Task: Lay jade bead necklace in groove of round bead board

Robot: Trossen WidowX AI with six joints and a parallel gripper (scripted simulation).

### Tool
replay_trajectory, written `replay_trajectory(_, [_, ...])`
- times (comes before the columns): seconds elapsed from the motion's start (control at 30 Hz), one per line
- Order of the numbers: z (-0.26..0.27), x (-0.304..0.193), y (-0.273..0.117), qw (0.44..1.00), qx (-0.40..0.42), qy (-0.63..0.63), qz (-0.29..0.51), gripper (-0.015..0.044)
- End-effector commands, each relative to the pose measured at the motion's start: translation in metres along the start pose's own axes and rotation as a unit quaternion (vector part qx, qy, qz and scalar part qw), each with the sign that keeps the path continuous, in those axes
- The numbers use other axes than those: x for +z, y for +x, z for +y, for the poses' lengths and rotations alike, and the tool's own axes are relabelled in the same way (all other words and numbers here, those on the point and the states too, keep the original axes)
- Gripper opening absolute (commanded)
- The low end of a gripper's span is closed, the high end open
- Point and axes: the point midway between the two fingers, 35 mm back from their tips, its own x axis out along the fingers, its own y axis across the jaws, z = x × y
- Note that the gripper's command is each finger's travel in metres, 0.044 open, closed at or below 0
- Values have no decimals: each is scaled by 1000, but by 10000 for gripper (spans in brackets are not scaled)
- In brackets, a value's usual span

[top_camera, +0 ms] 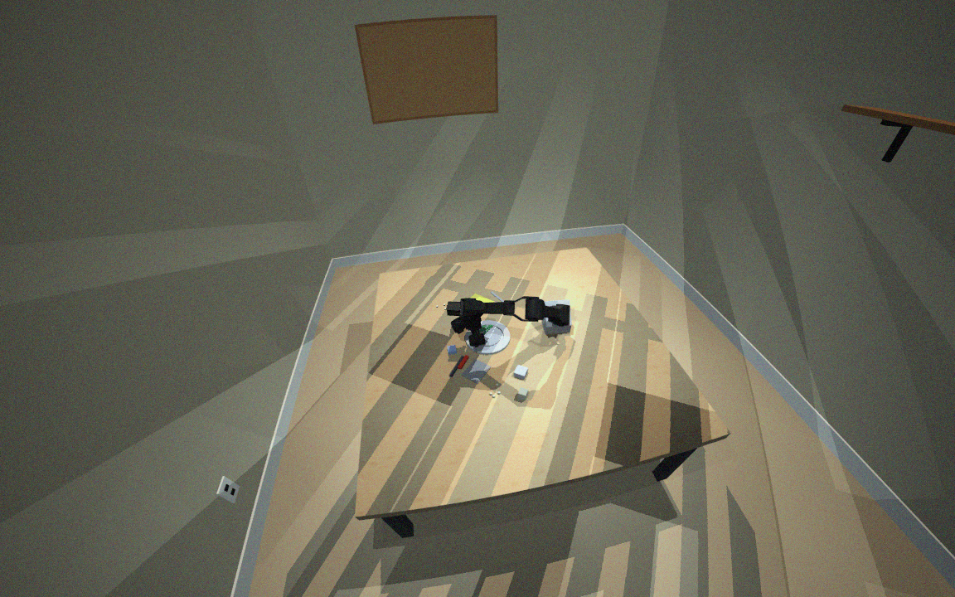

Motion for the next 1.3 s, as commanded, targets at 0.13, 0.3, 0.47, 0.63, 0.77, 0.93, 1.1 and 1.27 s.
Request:
replay_trajectory(0.13, [0, -1, -5, 1000, 2, 0, 1, 440])
replay_trajectory(0.3, [0, -1, -5, 1000, 2, 0, 1, 440])
replay_trajectory(0.47, [0, -1, -5, 1000, 2, 0, 1, 440])
replay_trajectory(0.63, [0, -1, -5, 1000, 2, 0, 1, 440])
replay_trajectory(0.77, [0, -1, -5, 1000, 2, 0, 1, 440])
replay_trajectory(0.93, [0, -1, -6, 1000, 2, -1, 1, 414])
replay_trajectory(1.1, [-7, -9, -32, 999, 1, -40, 1, 282])
replay_trajectory(1.27, [-8, -10, -36, 999, 1, -46, 2, 151])
